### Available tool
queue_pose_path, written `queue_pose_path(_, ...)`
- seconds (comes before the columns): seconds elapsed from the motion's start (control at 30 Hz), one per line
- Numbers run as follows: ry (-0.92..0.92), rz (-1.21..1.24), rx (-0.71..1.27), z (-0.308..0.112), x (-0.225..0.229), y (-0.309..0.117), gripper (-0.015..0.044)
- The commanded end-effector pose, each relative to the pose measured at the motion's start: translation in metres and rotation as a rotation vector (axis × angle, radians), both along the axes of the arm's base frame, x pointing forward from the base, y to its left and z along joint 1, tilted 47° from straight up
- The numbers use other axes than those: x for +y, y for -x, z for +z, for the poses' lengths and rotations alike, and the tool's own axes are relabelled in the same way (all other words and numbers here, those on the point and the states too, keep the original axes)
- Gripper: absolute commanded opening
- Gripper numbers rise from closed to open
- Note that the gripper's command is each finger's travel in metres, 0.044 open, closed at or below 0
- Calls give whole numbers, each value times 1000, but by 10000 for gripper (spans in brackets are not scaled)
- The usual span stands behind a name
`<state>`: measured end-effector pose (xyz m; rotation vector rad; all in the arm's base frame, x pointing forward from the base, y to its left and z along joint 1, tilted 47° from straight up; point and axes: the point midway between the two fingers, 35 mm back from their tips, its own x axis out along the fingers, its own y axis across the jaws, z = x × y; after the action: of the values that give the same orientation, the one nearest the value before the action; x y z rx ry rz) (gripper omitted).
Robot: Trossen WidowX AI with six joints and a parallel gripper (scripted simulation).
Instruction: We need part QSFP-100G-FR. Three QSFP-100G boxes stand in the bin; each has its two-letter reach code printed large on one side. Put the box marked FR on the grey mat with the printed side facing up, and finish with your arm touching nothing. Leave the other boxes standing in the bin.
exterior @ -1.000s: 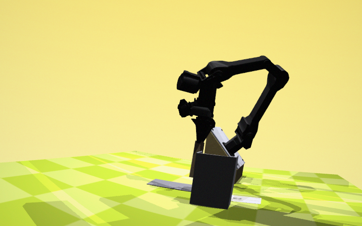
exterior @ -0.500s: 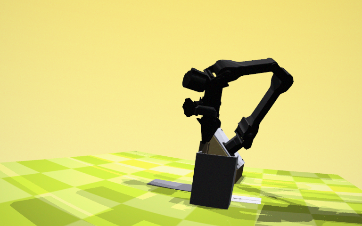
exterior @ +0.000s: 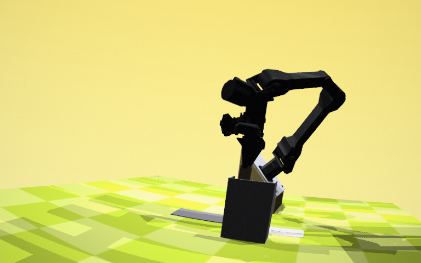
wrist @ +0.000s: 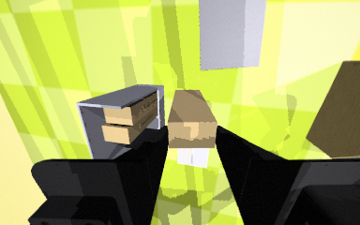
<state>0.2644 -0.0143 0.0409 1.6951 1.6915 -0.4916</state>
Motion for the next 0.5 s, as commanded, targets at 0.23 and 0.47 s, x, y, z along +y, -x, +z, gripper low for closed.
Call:
queue_pose_path(0.23,-7,-14,5,19,19,-9,152)
queue_pose_path(0.47,-13,-19,10,29,30,-13,152)
